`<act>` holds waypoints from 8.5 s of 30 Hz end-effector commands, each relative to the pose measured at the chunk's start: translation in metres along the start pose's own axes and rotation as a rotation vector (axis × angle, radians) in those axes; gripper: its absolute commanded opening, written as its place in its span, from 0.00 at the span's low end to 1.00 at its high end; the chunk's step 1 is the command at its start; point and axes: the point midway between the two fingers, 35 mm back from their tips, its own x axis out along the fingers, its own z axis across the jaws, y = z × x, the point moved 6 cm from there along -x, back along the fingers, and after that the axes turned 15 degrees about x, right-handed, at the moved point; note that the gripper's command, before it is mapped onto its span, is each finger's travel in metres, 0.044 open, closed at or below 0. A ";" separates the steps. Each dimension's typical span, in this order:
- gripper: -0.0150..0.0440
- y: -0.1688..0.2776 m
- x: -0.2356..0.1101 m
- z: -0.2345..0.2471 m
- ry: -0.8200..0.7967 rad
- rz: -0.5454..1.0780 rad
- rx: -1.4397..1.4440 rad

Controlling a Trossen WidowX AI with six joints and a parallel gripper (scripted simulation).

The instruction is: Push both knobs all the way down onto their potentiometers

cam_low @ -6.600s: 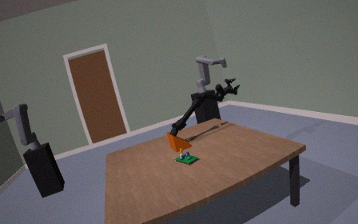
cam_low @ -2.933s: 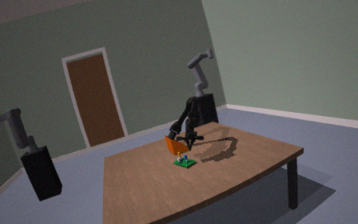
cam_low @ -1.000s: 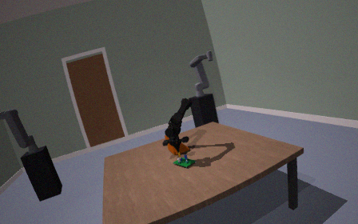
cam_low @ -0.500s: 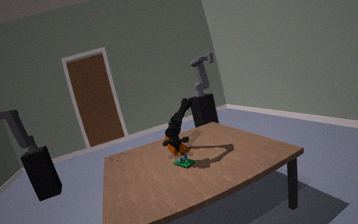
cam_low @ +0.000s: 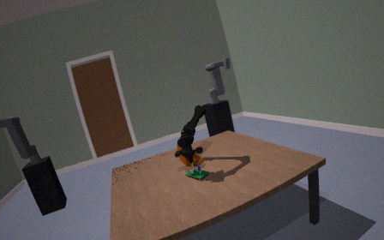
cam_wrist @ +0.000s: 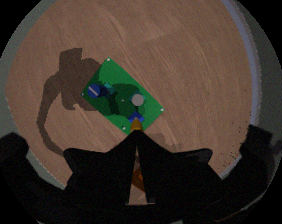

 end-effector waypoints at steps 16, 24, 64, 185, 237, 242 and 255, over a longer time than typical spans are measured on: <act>0.25 0.001 0.000 -0.001 -0.004 0.005 0.008; 0.25 0.001 0.006 -0.001 -0.004 0.005 0.008; 0.25 0.001 0.019 0.000 -0.004 0.006 0.008; 0.25 0.001 0.027 0.000 -0.005 0.006 0.008; 0.25 -0.024 -0.026 0.032 -0.046 -0.012 0.774; 0.25 -0.027 -0.028 0.038 -0.040 -0.006 0.945; 0.25 -0.032 -0.035 0.055 -0.021 0.005 1.389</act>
